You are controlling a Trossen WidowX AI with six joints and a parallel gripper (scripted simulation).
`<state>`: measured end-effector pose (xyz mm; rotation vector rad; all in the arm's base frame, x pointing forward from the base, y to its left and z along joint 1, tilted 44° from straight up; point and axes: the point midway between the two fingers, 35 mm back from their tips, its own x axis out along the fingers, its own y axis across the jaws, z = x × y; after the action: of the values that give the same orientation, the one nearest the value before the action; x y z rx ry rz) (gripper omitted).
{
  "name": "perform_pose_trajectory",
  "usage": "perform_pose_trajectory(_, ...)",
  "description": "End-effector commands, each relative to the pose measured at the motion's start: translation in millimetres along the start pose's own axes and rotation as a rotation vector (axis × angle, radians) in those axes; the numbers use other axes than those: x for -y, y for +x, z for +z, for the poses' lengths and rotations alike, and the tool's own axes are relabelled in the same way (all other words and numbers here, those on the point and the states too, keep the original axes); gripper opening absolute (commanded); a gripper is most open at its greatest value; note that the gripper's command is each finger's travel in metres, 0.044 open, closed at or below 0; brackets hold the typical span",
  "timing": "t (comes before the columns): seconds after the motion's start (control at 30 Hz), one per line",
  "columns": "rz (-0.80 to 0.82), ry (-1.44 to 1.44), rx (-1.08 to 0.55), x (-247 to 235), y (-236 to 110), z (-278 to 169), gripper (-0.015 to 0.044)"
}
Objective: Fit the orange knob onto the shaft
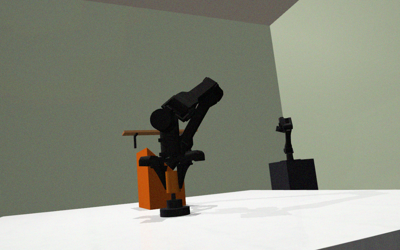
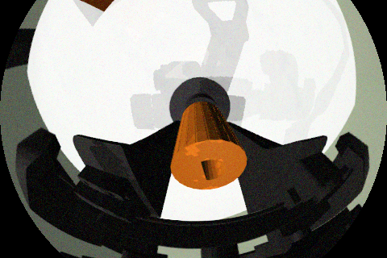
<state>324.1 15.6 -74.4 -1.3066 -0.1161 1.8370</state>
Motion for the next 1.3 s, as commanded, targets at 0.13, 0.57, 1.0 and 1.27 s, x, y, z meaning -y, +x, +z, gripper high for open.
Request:
perform_pose_trajectory(0.13, -0.001, -0.015, -0.005, 0.4, 0.5, -3.1, 0.0)
perform_pose_trajectory(0.57, -0.001, -0.015, -0.005, 1.4, -0.5, -3.2, 0.0)
perform_pose_trajectory(1.0, -0.002, 0.438, -0.005, 1.1, -2.1, -1.6, 0.0)
perform_pose_trajectory(1.27, -0.003, 0.997, -0.004, -1.0, 0.1, -1.4, 0.0)
